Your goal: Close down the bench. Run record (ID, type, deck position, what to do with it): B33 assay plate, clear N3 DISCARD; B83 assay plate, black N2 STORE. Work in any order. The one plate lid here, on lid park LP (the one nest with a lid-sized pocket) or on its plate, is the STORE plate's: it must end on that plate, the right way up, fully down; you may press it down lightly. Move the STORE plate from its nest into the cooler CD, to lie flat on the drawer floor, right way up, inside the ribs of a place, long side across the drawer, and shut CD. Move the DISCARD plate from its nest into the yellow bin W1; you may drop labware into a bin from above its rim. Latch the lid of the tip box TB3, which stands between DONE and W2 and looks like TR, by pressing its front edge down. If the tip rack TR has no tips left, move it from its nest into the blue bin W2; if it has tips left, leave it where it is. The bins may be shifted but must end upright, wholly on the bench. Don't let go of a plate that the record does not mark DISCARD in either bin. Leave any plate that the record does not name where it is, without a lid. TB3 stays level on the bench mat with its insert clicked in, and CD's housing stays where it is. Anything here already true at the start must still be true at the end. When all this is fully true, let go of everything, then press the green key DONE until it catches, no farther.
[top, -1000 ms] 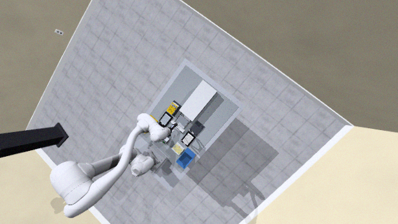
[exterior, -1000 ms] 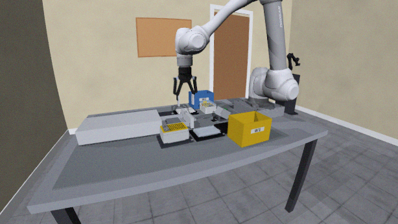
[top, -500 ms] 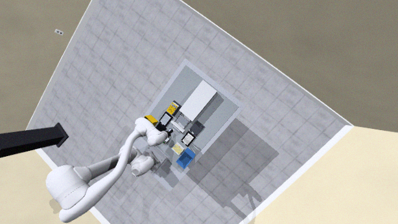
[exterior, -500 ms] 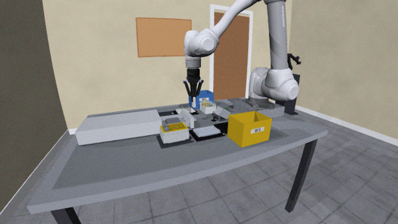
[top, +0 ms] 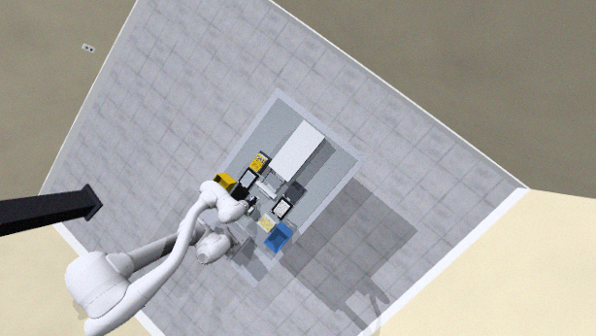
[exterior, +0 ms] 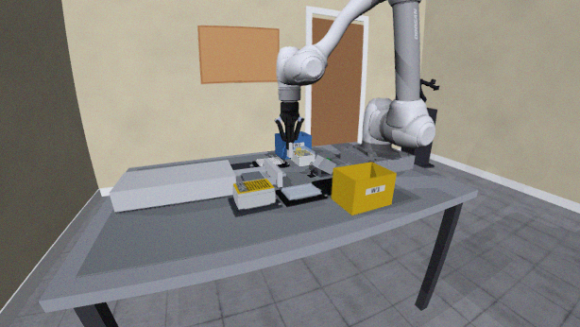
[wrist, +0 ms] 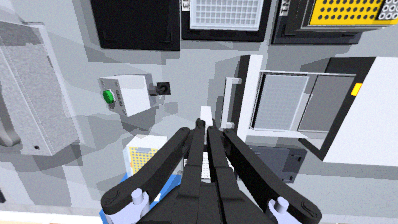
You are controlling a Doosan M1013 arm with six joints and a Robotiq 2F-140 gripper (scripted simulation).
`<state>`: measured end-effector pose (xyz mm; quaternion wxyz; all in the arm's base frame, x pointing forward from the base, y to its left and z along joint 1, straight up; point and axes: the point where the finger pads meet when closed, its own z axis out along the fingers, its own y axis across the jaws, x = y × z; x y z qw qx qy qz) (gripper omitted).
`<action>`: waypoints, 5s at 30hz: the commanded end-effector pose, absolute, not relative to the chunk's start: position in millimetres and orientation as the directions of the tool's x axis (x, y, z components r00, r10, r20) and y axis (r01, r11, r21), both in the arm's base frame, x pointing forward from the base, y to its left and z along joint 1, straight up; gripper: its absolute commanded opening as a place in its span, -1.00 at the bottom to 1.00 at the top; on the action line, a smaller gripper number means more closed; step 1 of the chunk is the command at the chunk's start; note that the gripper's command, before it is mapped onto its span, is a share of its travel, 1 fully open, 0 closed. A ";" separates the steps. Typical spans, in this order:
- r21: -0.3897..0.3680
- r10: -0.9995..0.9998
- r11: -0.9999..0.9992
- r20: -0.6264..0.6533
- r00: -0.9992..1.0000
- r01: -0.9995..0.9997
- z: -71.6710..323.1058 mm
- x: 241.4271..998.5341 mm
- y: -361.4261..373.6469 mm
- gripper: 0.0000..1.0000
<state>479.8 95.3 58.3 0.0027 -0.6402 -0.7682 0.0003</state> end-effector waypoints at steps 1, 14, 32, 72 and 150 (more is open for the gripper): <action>-0.004 0.984 0.180 0.004 -0.180 0.984 58.3 479.6 95.3 -1.00; -0.004 0.984 0.180 0.004 -0.180 0.984 58.3 479.6 95.3 -1.00; -0.004 0.984 0.180 0.004 -0.180 0.984 58.3 479.6 95.3 -1.00; -0.004 0.984 0.180 0.004 -0.180 0.984 22.3 479.4 95.4 -1.00; -0.004 0.984 0.180 0.004 -0.180 0.984 -31.7 479.2 95.6 -1.00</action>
